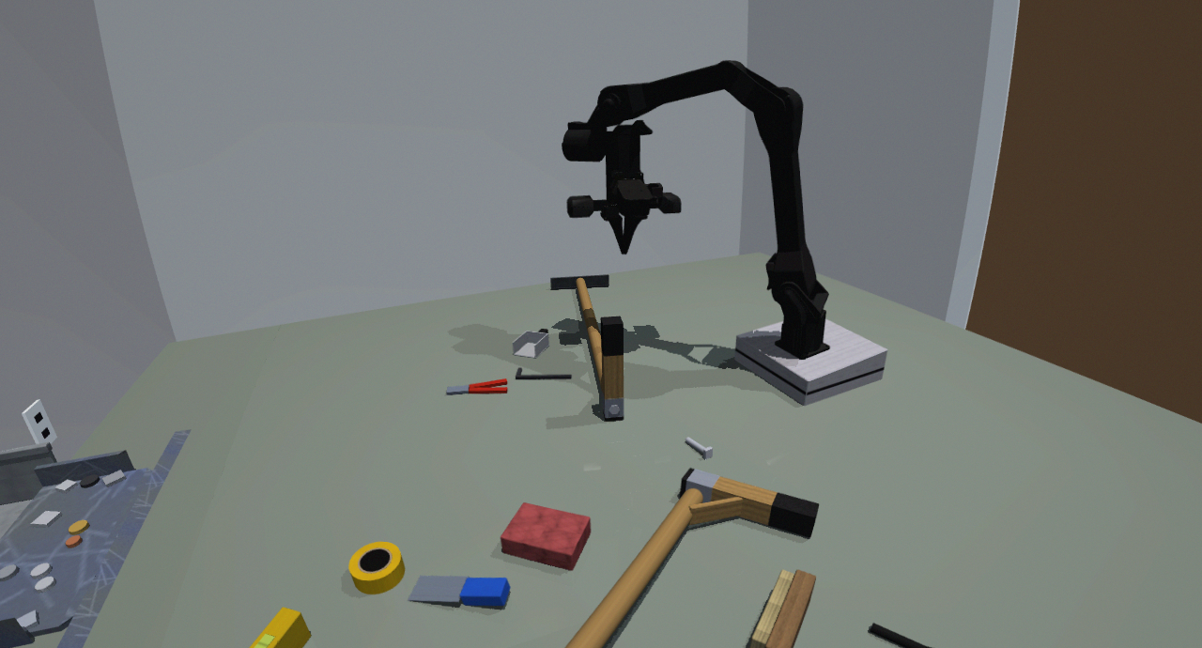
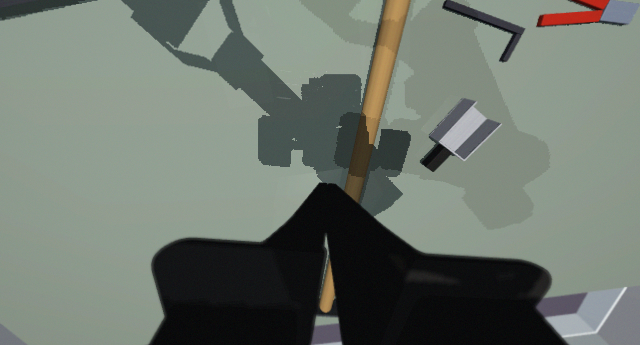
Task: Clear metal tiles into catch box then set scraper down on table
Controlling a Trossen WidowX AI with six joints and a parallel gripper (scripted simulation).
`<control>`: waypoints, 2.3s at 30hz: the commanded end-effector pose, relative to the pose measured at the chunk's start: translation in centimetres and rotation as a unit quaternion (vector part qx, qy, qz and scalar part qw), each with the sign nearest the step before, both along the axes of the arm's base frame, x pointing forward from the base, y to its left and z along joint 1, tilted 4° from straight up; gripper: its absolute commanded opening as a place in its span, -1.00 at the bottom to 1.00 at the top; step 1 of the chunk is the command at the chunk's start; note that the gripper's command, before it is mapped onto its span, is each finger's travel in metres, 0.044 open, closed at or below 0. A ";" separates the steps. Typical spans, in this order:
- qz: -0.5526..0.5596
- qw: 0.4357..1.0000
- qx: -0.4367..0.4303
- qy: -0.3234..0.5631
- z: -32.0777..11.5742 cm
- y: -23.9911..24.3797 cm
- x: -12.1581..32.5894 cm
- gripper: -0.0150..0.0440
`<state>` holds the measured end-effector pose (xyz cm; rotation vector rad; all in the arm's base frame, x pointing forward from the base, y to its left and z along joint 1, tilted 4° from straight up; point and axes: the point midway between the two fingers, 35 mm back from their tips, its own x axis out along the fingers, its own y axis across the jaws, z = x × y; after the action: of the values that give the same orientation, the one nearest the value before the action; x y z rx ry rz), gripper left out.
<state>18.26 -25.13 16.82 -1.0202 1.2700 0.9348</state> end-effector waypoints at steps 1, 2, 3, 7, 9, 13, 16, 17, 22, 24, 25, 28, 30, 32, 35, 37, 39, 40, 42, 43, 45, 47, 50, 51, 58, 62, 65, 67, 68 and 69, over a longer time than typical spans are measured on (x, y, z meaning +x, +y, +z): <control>-0.011 1.000 0.003 -0.001 -0.2 -0.1 -0.4 -0.49; -0.011 1.000 0.003 -0.001 -0.3 -0.1 -0.4 -0.49; -0.011 1.000 0.003 -0.001 -0.4 -0.2 -0.4 -0.49; -0.011 1.000 0.003 -0.001 -1.3 -0.4 -0.2 -0.49; -0.011 1.000 0.003 -0.001 -1.8 -0.5 -0.1 -0.49; -0.011 1.000 0.003 -0.001 -2.8 -0.7 0.1 -0.49; -0.011 1.000 0.003 -0.002 -3.6 -0.8 0.3 -0.49; -0.011 1.000 0.003 -0.002 -3.8 -0.8 0.3 -0.49; -0.011 1.000 0.003 -0.002 -5.1 -1.0 0.5 -0.49; -0.011 1.000 0.003 -0.002 -5.7 -1.0 0.6 -0.49; -0.011 1.000 0.003 -0.002 -5.9 -1.0 0.6 -0.49; -0.011 1.000 0.003 -0.002 -6.7 -1.1 0.7 -0.49; -0.011 1.000 0.003 -0.002 -7.2 -1.1 0.8 -0.49; -0.011 1.000 0.003 -0.002 -7.8 -1.1 0.8 -0.49; -0.011 1.000 0.003 -0.002 -8.6 -1.1 0.9 -0.49; -0.011 1.000 0.003 -0.002 -9.1 -1.1 0.9 -0.49; -0.011 1.000 0.003 -0.002 -9.6 -1.0 1.0 -0.49; -0.011 1.000 0.003 -0.002 -9.9 -1.0 1.0 -0.49; -0.011 1.000 0.003 -0.002 -10.4 -1.0 1.0 -0.49; -0.011 1.000 0.003 -0.002 -10.7 -1.0 1.0 -0.49; -0.011 1.000 0.003 -0.002 -11.2 -0.9 1.0 -0.49; -0.011 1.000 0.003 -0.002 -11.7 -0.9 1.0 -0.49; -0.011 1.000 0.003 -0.002 -12.5 -0.8 1.0 -0.49; -0.011 1.000 0.003 -0.002 -12.7 -0.7 1.0 -0.49; -0.011 1.000 0.003 -0.002 -14.5 -0.4 1.0 -0.49; -0.011 1.000 0.003 -0.002 -15.5 -0.2 0.9 -0.49; -0.011 1.000 0.003 -0.002 -15.7 -0.1 0.9 -0.49; -0.011 1.000 0.003 -0.002 -15.7 -0.2 0.9 -0.49; -0.011 1.000 0.003 -0.002 -15.7 -0.2 1.0 -0.49; -0.011 1.000 0.003 -0.002 -15.7 -0.2 1.1 -0.49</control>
<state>19.17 -25.35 1.28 -1.0030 1.2738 0.9224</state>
